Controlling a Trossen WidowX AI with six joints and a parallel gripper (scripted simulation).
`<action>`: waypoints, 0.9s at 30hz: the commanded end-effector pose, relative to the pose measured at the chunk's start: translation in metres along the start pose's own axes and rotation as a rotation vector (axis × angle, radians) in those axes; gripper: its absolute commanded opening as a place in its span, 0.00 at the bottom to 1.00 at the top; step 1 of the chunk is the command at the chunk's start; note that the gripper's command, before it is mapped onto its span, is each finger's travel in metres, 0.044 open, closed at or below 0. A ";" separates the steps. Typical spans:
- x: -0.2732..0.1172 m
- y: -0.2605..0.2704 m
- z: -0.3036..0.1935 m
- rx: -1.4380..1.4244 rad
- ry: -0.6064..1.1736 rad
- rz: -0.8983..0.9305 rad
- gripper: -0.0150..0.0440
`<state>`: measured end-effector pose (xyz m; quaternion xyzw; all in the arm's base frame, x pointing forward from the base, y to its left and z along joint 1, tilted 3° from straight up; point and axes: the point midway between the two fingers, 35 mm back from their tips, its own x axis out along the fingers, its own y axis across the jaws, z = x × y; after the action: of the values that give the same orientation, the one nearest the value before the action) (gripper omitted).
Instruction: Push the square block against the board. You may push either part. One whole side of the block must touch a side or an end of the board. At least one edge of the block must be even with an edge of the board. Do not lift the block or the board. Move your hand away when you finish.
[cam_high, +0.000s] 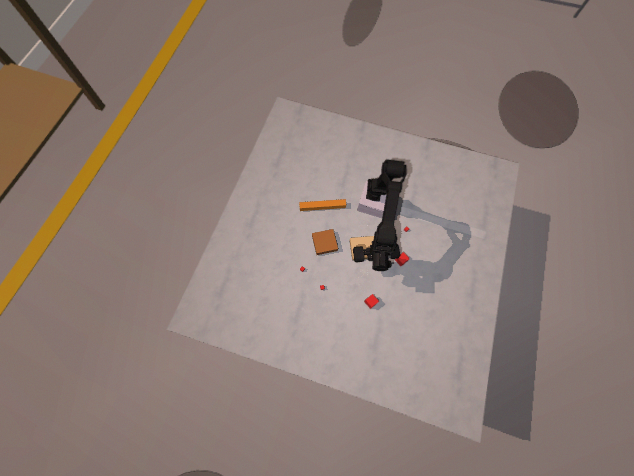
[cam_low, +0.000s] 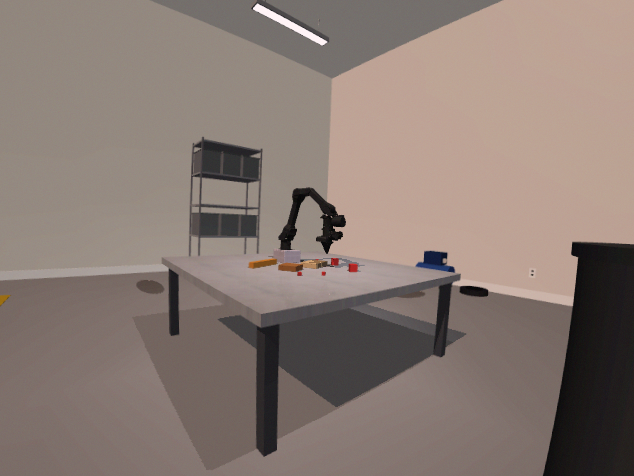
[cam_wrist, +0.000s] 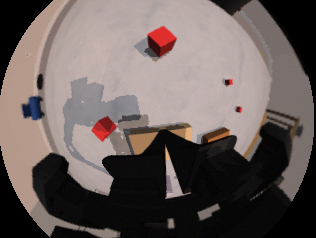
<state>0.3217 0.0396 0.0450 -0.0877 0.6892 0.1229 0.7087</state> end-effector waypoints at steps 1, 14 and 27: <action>0.001 -0.001 0.007 0.005 0.004 -0.003 0.25; -0.010 0.000 0.020 0.001 -0.001 -0.001 0.25; -0.048 0.001 0.020 0.004 0.003 -0.003 0.25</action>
<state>0.3399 0.0442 0.0938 -0.0859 0.6889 0.1212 0.7095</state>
